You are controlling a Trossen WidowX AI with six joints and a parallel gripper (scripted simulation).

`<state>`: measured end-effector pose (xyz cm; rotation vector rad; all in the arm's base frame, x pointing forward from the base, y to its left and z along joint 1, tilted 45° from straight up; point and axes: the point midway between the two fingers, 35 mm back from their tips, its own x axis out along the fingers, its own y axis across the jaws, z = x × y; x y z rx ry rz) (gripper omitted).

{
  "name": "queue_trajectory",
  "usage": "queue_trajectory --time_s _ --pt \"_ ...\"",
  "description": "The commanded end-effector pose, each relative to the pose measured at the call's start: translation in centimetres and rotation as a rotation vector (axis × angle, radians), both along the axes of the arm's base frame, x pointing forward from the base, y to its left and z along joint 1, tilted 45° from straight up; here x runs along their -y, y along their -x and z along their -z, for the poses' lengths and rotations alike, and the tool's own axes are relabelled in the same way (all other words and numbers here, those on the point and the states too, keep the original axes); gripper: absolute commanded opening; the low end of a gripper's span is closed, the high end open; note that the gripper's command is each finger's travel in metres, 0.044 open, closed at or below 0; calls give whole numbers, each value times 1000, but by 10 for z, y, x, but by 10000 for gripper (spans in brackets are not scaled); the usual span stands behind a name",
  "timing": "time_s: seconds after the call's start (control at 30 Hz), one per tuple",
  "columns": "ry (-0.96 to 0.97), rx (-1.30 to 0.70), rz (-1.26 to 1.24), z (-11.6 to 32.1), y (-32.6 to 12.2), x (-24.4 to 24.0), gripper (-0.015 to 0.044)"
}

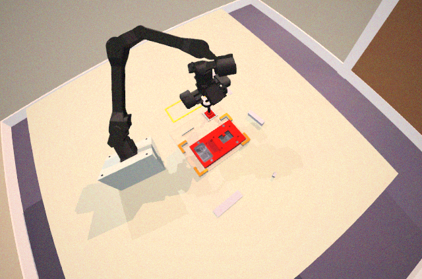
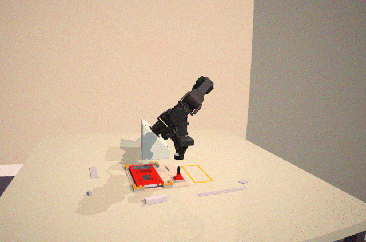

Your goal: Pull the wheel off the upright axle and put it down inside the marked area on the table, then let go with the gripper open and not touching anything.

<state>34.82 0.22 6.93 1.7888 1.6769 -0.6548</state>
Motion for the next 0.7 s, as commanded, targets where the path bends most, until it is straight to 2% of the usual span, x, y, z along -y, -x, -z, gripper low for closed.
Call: queue_trajectory --time_s 0.0,0.67 --pt "0 -4 -3 -1 1 -4 0" --pt "4 3 -6 -62 48 -62 0"
